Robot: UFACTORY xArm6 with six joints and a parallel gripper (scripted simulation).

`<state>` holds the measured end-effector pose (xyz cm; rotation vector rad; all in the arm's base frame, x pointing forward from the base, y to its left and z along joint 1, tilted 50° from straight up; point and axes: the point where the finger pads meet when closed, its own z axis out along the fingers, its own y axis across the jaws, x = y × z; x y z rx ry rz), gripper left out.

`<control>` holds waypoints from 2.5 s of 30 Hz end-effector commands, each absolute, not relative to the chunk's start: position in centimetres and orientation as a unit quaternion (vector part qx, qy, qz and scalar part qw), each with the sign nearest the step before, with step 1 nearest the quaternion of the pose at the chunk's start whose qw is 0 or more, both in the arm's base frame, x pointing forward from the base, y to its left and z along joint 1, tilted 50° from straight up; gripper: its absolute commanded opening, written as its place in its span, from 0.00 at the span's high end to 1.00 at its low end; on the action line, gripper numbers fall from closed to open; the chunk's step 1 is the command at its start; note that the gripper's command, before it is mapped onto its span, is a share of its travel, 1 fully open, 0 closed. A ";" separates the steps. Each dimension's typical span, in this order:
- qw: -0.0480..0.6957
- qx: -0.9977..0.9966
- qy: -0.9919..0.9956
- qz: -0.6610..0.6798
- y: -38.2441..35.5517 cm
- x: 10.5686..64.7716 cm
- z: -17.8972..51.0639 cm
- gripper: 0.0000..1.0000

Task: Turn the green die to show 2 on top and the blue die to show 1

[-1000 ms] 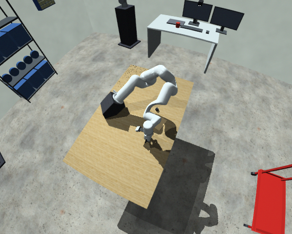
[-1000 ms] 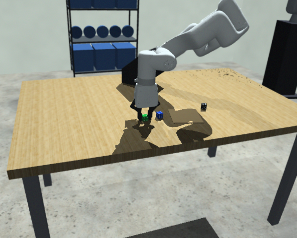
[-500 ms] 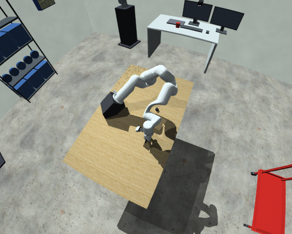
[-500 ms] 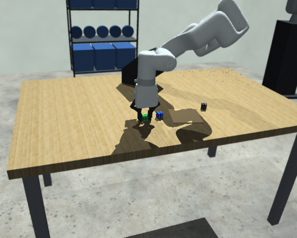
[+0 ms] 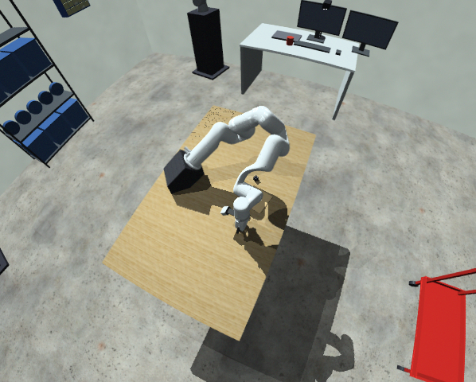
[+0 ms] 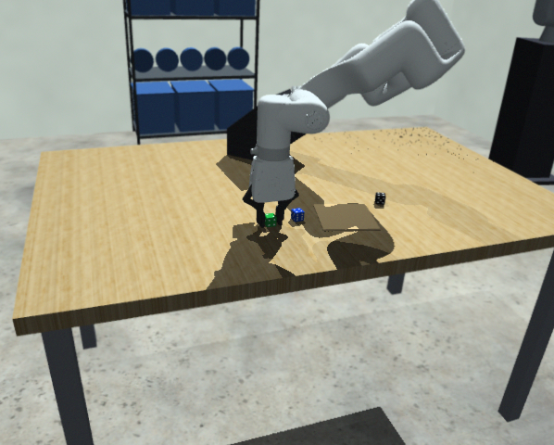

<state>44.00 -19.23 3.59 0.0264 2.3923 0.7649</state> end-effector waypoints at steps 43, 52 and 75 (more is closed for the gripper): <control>0.311 0.010 0.906 0.288 -19.4 44.0 3.7 0.79; 0.311 0.010 0.906 0.288 -21.1 42.1 5.8 0.79; 0.311 0.010 0.906 0.288 -24.5 38.3 10.1 0.79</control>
